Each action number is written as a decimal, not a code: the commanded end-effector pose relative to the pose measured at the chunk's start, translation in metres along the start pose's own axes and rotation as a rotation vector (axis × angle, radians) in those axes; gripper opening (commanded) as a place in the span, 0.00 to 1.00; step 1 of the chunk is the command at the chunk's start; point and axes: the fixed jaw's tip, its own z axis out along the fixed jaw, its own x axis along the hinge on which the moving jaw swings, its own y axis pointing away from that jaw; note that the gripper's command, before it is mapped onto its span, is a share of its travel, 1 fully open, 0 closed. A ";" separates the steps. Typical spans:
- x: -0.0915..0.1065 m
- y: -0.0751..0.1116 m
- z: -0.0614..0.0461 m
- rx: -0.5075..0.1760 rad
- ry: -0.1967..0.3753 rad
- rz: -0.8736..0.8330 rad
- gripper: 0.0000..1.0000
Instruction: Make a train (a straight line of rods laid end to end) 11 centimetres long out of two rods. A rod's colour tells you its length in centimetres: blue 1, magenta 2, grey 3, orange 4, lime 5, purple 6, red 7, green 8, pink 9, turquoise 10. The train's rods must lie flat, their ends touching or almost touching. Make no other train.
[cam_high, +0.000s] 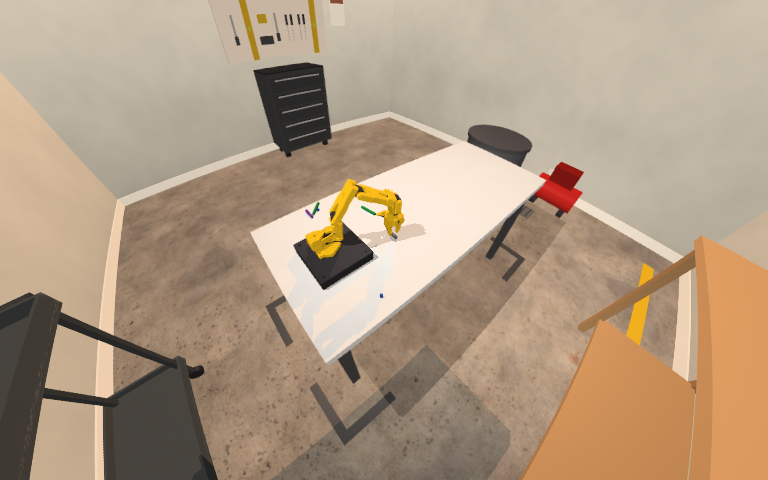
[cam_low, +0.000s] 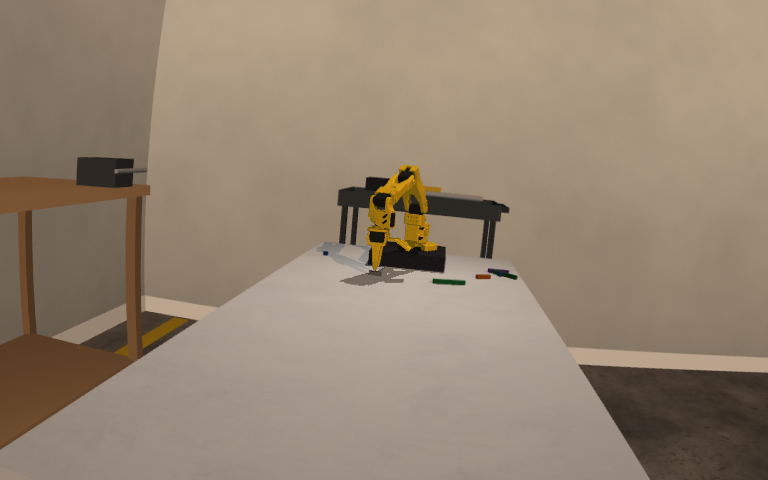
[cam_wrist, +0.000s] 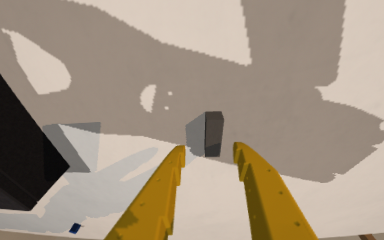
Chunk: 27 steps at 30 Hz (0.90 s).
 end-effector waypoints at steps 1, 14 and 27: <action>0.002 -0.002 -0.006 0.021 0.006 -0.002 0.17; 0.002 -0.003 -0.016 0.021 0.006 -0.002 0.17; 0.002 -0.002 -0.035 0.021 0.006 -0.002 0.17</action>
